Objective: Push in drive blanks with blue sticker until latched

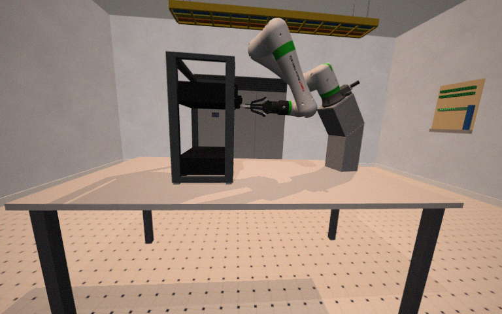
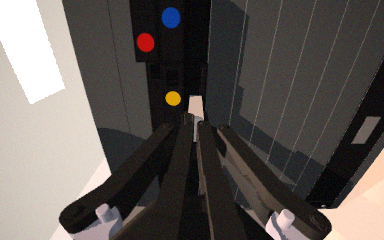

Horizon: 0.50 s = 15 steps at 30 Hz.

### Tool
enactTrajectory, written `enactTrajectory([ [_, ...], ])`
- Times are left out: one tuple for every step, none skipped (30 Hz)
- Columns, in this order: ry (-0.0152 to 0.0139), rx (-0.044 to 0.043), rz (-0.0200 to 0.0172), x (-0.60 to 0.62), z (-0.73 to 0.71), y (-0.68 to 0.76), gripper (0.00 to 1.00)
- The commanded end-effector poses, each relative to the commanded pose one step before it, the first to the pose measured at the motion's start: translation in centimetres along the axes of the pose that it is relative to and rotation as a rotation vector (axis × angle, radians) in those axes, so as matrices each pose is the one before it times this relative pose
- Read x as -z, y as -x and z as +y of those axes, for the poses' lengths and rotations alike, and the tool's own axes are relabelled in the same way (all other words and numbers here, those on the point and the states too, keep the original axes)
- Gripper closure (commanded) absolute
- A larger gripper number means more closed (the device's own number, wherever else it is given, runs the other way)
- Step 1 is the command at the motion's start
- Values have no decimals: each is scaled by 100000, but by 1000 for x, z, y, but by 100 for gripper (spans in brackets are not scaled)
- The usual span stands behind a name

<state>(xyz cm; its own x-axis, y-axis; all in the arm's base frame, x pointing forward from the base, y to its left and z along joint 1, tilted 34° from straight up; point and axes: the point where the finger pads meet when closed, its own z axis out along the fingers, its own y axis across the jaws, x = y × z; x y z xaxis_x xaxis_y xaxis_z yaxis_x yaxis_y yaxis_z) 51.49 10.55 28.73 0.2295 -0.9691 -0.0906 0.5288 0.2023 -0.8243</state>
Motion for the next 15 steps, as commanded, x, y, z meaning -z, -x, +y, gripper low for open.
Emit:
enactTrajectory([
  [13,15,14,-19,-4,-10,100],
  [0,0,0,0,0,0,100],
  [0,0,0,0,0,0,100],
  [0,0,0,0,0,0,100],
  [0,0,0,0,0,0,100],
  [0,0,0,-6,0,0,100],
  [0,-1,1,-37,0,0,100],
  [0,-1,1,-82,1,0,100],
  [0,0,0,-125,0,0,100],
  [0,0,0,-156,0,0,100],
  [0,0,0,-169,0,0,100],
  [0,0,0,-160,0,0,100],
  [0,0,0,-131,0,0,100],
  [0,1,-1,-86,0,0,100],
  [0,0,0,0,0,0,100],
])
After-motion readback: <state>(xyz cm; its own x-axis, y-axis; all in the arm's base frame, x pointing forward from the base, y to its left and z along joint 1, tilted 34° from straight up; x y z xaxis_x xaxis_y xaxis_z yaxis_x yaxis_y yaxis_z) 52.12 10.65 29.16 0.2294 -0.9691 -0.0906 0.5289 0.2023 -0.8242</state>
